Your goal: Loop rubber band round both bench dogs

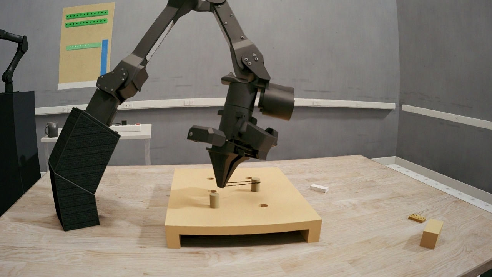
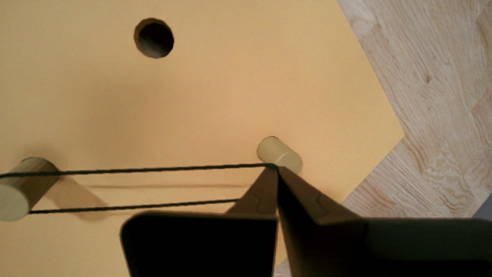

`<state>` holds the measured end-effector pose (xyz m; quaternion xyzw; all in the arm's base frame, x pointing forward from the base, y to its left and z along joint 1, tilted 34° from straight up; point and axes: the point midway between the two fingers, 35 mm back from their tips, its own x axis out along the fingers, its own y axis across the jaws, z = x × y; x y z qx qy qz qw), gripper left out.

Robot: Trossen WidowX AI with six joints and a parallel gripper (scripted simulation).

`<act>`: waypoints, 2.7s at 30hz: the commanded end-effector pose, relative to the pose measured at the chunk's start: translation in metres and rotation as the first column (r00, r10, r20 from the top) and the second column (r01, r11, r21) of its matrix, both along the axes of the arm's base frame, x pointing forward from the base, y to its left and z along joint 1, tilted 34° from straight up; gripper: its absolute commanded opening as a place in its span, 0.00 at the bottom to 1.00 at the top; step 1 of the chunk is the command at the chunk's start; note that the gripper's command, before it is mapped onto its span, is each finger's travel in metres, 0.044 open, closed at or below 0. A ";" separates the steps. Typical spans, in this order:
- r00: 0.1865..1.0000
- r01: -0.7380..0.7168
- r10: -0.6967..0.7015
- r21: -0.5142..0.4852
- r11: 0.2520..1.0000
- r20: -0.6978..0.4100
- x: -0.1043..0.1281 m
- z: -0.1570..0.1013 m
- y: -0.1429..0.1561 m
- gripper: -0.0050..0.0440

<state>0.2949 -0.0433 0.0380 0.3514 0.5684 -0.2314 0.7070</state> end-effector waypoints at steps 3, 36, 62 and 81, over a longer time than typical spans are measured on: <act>1.000 0.004 -0.004 -0.006 1.000 0.019 -0.003 0.003 -0.006 0.00; 1.000 0.004 -0.003 -0.007 1.000 0.013 -0.021 -0.014 -0.024 0.00; 1.000 0.006 -0.006 -0.006 1.000 0.009 -0.028 -0.020 -0.030 0.00; 0.999 -0.002 0.000 0.046 0.999 0.044 -0.025 -0.033 -0.029 0.00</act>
